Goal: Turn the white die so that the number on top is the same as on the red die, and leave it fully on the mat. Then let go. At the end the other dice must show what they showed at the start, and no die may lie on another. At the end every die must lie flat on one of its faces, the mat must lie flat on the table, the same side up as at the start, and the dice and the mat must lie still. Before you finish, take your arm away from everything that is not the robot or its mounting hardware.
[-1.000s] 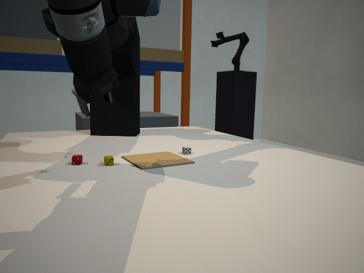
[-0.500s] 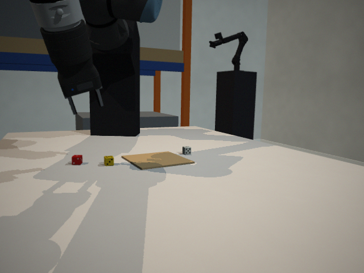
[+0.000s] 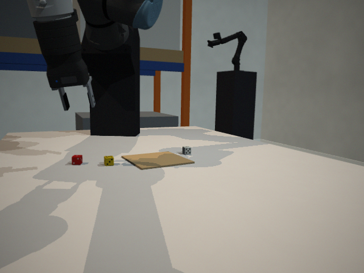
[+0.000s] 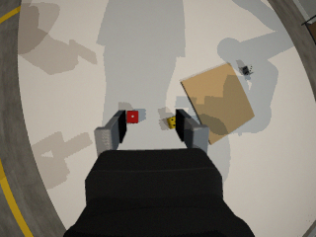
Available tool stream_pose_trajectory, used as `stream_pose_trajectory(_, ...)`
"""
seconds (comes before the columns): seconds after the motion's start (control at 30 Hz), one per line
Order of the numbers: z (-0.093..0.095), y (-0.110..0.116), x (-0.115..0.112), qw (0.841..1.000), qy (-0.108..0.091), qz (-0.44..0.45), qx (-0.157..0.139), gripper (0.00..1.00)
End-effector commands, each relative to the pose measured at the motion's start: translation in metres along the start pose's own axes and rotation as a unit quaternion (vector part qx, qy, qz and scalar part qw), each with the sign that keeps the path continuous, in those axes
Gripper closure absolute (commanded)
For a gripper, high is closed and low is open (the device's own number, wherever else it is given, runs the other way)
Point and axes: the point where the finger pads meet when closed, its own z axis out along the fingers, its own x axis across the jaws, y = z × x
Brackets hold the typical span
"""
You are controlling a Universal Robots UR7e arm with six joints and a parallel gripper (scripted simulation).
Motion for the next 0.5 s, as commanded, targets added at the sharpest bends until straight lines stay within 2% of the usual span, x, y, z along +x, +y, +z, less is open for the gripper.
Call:
stream_pose_trajectory(0.0, 0.000, -0.007, -0.007, 0.997, -0.008, 0.065, -0.051, 0.00)
stream_pose_trajectory(0.13, -0.001, -0.013, -0.010, 0.991, -0.012, 0.106, -0.083, 0.00)
stream_pose_trajectory(0.2, -0.001, -0.013, -0.010, 0.991, -0.012, 0.106, -0.083, 0.00)
stream_pose_trajectory(0.47, -0.001, -0.024, -0.015, 0.972, -0.018, 0.182, -0.146, 0.00)
